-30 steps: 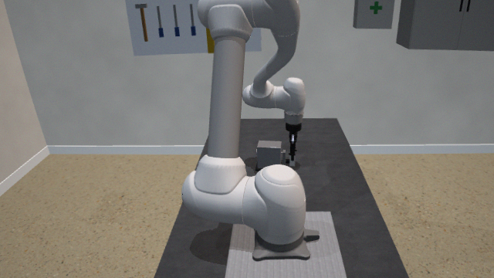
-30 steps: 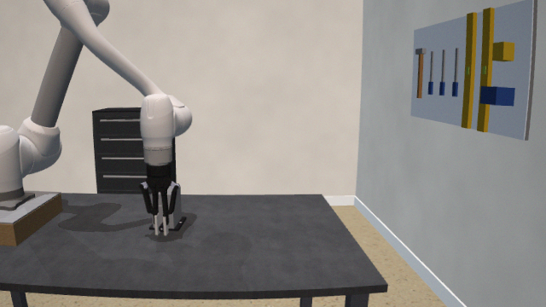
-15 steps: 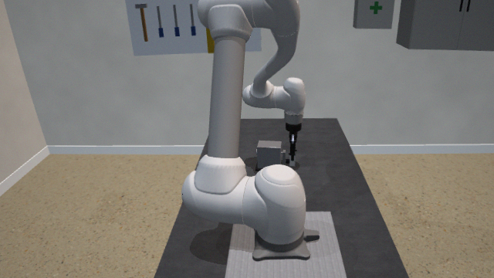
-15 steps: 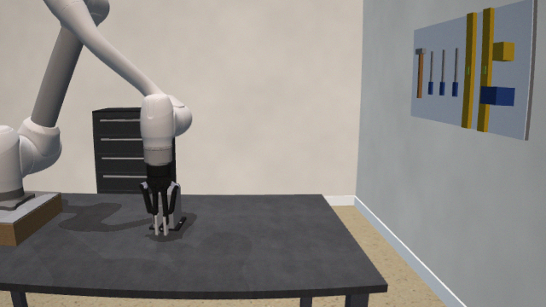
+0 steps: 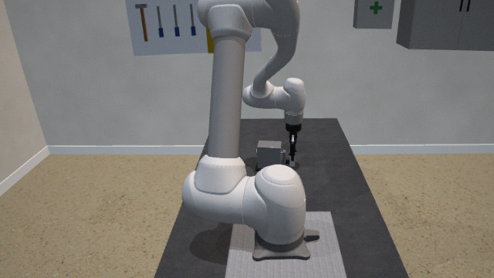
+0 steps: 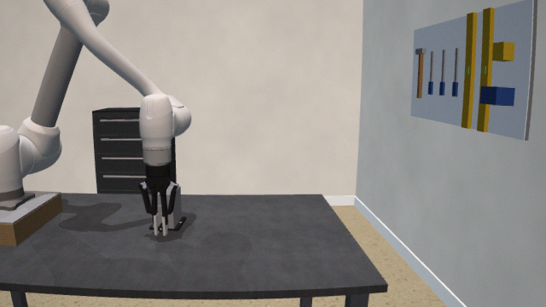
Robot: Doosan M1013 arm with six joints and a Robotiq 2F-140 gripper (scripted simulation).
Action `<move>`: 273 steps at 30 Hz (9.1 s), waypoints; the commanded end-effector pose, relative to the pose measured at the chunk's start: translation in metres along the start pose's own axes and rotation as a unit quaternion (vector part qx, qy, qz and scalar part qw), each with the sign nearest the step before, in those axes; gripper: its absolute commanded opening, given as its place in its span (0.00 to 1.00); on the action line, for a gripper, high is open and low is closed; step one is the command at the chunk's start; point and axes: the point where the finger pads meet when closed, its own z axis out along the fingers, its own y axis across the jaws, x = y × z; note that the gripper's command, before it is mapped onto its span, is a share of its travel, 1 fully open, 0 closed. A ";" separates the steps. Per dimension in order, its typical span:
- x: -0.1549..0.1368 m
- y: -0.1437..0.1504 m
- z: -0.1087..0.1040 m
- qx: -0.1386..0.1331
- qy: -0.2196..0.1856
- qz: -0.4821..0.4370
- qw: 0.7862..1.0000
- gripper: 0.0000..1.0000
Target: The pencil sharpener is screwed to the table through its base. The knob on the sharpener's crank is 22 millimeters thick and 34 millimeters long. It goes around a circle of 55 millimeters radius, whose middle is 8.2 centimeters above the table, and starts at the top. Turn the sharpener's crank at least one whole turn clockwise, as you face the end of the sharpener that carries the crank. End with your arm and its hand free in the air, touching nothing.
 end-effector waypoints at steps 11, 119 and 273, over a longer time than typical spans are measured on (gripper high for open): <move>0.000 -0.018 0.000 0.000 0.000 0.000 1.000 0.00; 0.000 -0.063 -0.061 0.000 0.000 0.000 1.000 0.00; 0.000 -0.009 -0.109 0.000 0.000 0.000 1.000 0.32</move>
